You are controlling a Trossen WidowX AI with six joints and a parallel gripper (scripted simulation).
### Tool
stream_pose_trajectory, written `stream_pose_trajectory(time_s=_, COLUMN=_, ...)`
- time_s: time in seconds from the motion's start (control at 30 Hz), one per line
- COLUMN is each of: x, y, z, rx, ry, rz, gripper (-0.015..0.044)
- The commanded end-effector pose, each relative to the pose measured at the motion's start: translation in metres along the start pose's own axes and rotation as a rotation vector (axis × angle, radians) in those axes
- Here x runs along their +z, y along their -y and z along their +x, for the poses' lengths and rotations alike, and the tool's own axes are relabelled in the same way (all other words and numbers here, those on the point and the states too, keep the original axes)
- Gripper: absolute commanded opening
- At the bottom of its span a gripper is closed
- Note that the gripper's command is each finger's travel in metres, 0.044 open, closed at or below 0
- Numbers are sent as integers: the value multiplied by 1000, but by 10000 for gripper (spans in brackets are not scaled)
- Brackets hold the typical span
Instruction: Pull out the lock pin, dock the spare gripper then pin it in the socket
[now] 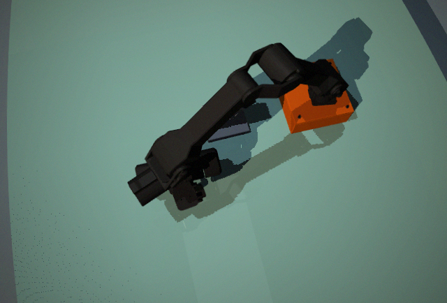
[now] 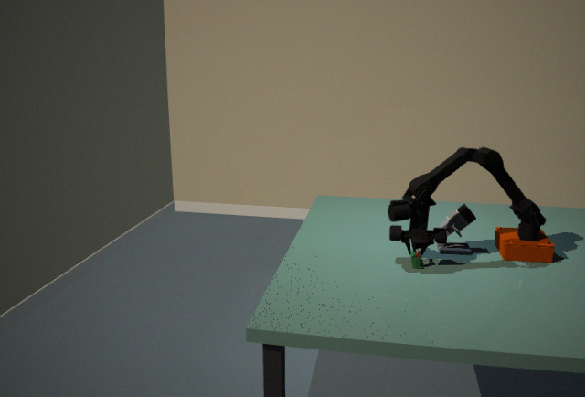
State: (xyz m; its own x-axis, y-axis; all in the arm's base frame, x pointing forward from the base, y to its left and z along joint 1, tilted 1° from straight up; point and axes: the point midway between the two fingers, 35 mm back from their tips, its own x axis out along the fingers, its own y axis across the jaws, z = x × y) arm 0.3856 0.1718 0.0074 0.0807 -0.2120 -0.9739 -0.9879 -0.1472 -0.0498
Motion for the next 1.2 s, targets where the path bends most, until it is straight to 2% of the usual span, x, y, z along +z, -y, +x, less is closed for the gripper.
stream_pose_trajectory(time_s=0.0, x=0, y=-2, z=6, rx=3, ry=-6, rz=-4, gripper=180)
stream_pose_trajectory(time_s=0.13, x=0, y=-2, z=7, rx=3, ry=-6, rz=-4, gripper=180)
stream_pose_trajectory(time_s=0.33, x=0, y=-2, z=7, rx=3, ry=-6, rz=-4, gripper=23)
stream_pose_trajectory(time_s=0.43, x=0, y=-2, z=7, rx=3, ry=-6, rz=-4, gripper=3)
stream_pose_trajectory(time_s=0.73, x=-1, y=-2, z=4, rx=3, ry=-6, rz=-4, gripper=0)
stream_pose_trajectory(time_s=1.17, x=-11, y=0, z=-38, rx=2, ry=-6, rz=-4, gripper=0)
